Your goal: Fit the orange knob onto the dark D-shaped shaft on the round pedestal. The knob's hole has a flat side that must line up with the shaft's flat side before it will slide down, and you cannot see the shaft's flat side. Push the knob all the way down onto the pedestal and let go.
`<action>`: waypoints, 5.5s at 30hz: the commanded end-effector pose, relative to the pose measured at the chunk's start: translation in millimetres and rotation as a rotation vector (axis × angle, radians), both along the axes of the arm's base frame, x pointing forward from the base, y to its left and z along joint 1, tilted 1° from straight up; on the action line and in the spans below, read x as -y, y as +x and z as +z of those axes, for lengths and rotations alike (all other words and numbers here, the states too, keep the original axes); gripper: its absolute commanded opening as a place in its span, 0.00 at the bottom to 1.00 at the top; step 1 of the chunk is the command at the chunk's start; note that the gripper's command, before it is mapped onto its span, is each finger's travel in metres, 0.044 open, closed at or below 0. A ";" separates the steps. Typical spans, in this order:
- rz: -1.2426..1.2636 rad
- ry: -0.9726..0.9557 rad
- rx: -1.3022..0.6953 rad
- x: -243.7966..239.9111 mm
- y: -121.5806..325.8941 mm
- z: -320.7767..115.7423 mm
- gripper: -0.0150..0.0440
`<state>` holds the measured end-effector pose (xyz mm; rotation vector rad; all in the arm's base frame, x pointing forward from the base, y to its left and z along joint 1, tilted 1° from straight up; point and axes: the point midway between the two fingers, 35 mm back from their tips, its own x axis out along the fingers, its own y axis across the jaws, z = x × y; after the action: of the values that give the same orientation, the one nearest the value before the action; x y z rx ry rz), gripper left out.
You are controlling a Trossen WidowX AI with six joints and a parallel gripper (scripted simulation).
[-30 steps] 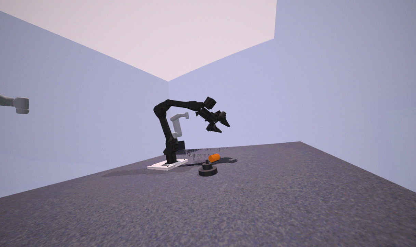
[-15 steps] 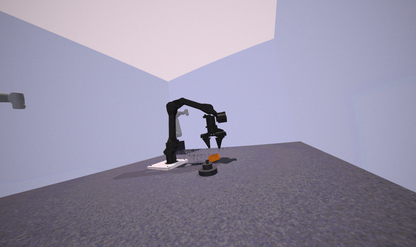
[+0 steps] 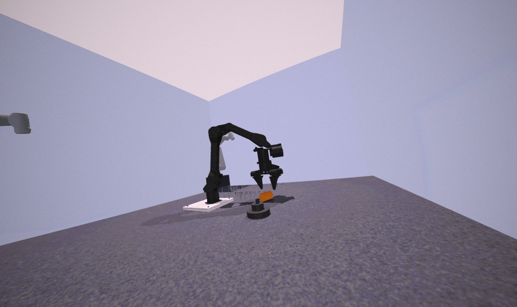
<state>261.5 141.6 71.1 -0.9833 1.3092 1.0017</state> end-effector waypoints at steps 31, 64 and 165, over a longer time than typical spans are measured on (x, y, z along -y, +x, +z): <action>0.003 -0.009 -0.005 0.4 -1.2 -40.0 0.66; 0.004 0.227 0.062 12.4 -4.5 -30.3 0.56; 0.003 1.133 0.319 75.4 -26.5 -28.9 0.87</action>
<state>234.8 66.1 42.1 -0.2335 0.3214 1.2775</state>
